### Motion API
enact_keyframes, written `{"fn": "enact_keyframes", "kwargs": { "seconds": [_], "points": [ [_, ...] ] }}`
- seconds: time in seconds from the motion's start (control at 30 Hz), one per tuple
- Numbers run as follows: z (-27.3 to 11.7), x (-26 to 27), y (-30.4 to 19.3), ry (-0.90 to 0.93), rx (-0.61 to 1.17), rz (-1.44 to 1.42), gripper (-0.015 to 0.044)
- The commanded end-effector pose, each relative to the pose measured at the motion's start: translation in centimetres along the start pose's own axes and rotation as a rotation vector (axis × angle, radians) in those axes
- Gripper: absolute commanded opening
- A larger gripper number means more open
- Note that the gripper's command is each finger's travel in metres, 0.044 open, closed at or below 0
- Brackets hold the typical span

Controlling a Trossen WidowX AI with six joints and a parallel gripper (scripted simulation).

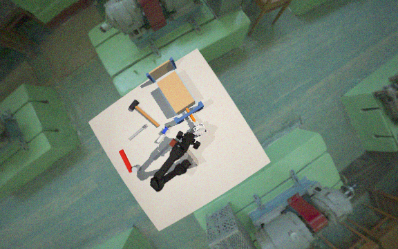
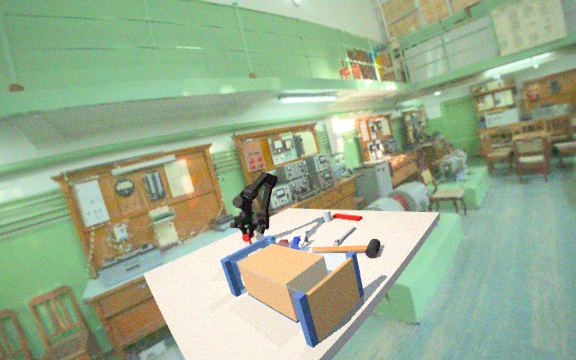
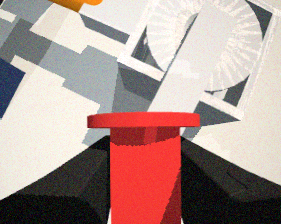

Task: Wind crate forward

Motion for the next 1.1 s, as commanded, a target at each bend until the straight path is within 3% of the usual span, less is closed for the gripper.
{"fn": "enact_keyframes", "kwargs": {
  "seconds": [0.0, 1.07],
  "points": [
    [-0.1, -1.6, -1.1, -0.037, 0.025, 0.029, 0.0],
    [-0.3, -5.0, -1.9, -0.039, 0.025, 0.03, 0.0]
  ]
}}
Point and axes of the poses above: the point midway between the two fingers, 35 mm back from their tips, its own z axis out along the fingers, its own x axis across the jaws, y = z × x, the point moved 3 cm from there along -z, back along the fingers, and after that the axes turned 10 degrees about -z, right-handed, at the moved point
